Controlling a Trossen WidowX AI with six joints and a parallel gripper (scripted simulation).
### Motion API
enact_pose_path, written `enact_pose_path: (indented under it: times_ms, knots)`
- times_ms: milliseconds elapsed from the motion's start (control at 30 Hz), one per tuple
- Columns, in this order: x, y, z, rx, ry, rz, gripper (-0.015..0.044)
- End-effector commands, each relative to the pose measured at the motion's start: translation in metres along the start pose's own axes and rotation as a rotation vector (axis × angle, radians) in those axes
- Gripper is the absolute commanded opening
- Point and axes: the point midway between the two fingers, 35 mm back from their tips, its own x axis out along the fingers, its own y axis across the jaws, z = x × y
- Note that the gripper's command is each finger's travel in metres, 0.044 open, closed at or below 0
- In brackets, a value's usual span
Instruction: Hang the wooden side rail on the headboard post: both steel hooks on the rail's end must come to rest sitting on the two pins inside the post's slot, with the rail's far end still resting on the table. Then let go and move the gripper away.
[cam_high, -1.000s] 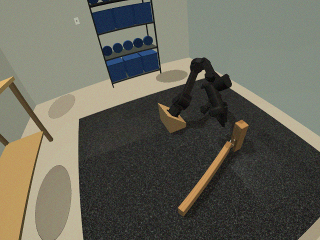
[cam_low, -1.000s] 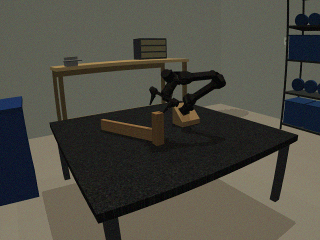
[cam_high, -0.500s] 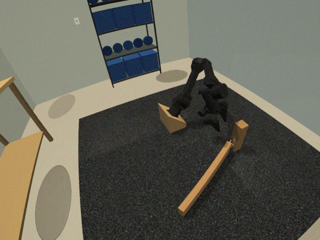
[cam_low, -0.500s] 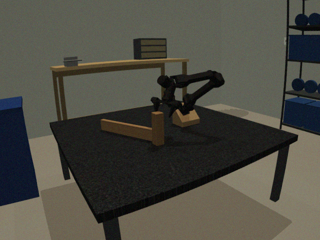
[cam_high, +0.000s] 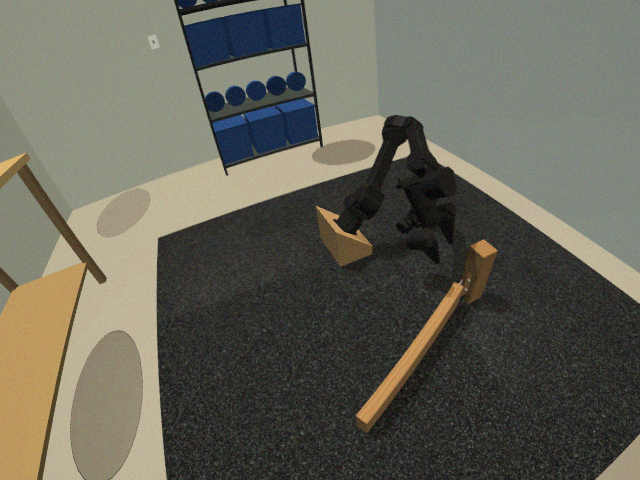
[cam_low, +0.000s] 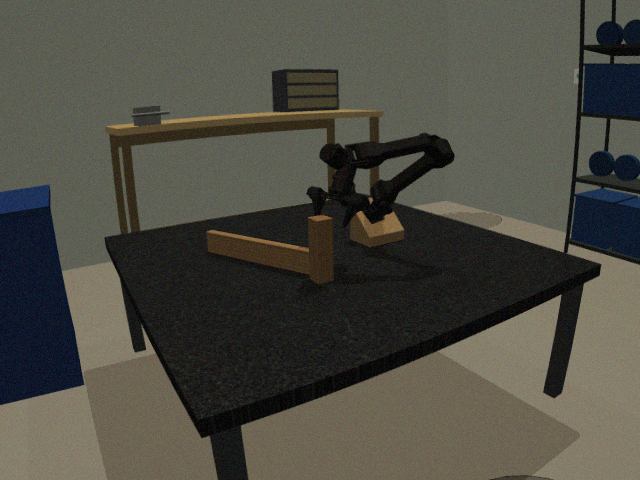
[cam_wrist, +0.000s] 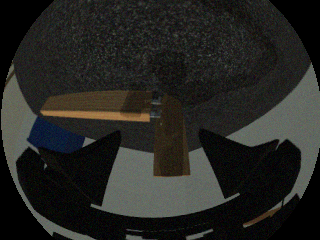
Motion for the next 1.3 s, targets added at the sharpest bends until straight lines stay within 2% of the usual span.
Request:
enact_pose_path:
  times_ms: [0, 267, 600, 1267]
  knots:
    - [0.000, 0.001, -0.003, -0.027, -0.013, -0.001, 0.0440]
    - [0.001, 0.013, -0.030, -0.251, -0.158, -0.045, 0.0440]
    - [0.004, 0.027, -0.056, -0.504, -0.306, -0.194, 0.0440]
    - [0.004, 0.027, -0.056, -0.508, -0.308, -0.197, 0.0440]
